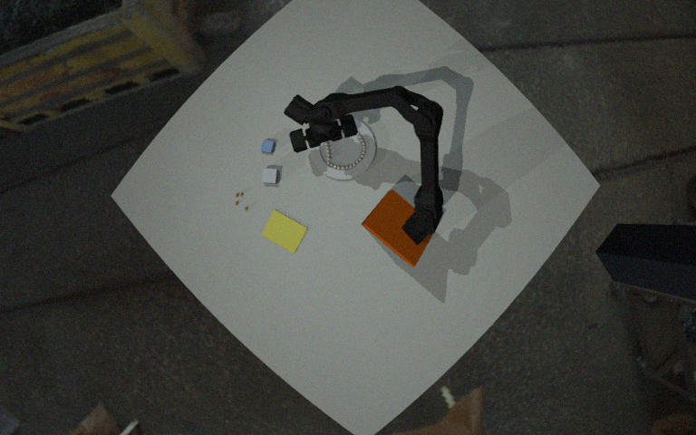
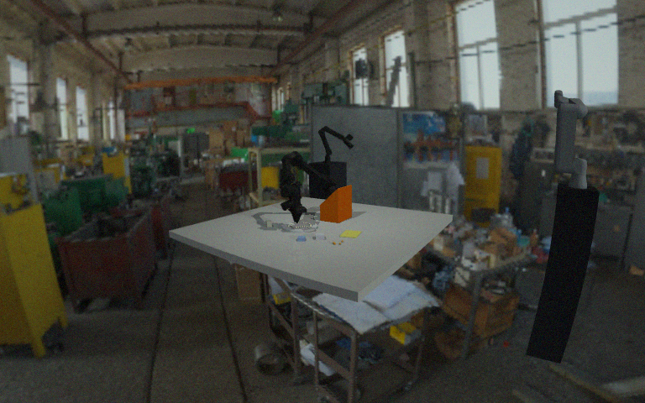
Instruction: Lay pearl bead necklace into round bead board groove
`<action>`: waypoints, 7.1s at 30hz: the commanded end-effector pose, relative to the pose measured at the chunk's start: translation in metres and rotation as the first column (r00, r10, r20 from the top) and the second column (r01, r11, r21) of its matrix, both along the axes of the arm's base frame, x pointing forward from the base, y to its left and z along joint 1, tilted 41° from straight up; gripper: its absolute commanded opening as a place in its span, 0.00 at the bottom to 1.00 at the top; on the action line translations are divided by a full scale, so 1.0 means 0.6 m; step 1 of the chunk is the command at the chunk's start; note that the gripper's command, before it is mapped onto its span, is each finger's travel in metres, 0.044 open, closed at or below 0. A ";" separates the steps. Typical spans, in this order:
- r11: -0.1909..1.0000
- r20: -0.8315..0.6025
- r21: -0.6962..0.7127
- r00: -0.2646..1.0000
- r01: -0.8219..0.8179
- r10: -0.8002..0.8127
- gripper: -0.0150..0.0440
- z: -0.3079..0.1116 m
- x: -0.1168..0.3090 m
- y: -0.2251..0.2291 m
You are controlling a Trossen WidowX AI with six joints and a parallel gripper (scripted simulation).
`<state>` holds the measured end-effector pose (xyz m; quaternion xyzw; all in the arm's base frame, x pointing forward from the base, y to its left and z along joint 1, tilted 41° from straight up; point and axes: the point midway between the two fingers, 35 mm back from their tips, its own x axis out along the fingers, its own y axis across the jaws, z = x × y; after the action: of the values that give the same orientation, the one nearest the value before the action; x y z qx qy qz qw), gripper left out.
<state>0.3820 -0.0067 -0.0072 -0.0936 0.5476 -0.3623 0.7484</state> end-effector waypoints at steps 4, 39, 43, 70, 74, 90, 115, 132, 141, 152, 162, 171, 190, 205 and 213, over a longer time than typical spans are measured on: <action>1.000 -0.001 -0.001 1.000 -0.004 0.004 0.46 -0.008 0.002 -0.004; 1.000 -0.001 0.000 1.000 -0.001 0.001 0.25 -0.036 0.006 -0.032; 1.000 -0.001 0.000 1.000 -0.001 0.001 0.25 -0.036 0.006 -0.032; 1.000 -0.003 -0.001 1.000 -0.003 0.003 0.25 -0.034 0.005 -0.030; 1.000 -0.007 -0.005 1.000 -0.007 0.007 0.25 -0.030 0.004 -0.026; 1.000 -0.007 -0.004 1.000 -0.007 0.007 0.25 -0.039 0.013 -0.019; 1.000 -0.007 -0.003 1.000 -0.006 0.006 1.00 -0.037 0.012 -0.019; 1.000 -0.007 -0.004 1.000 -0.007 0.007 1.00 -0.035 0.012 -0.018; 0.998 0.050 0.013 0.997 0.063 -0.063 0.60 -0.036 -0.067 0.037; 0.997 0.061 0.015 0.995 0.076 -0.077 0.46 -0.055 -0.079 0.029; 0.997 0.060 0.014 0.995 0.074 -0.074 0.46 -0.058 -0.077 0.027; 0.997 0.061 0.014 0.995 0.075 -0.076 0.46 -0.076 -0.075 0.011; 0.997 0.066 0.020 0.994 0.081 -0.082 0.25 -0.082 -0.073 0.004; 0.997 0.066 0.020 0.994 0.081 -0.082 0.25 -0.082 -0.073 0.004; 0.997 0.066 0.020 0.994 0.081 -0.082 0.25 -0.082 -0.073 0.004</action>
<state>0.3378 -0.0048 -0.0571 -0.0530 0.5290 -0.3909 0.7513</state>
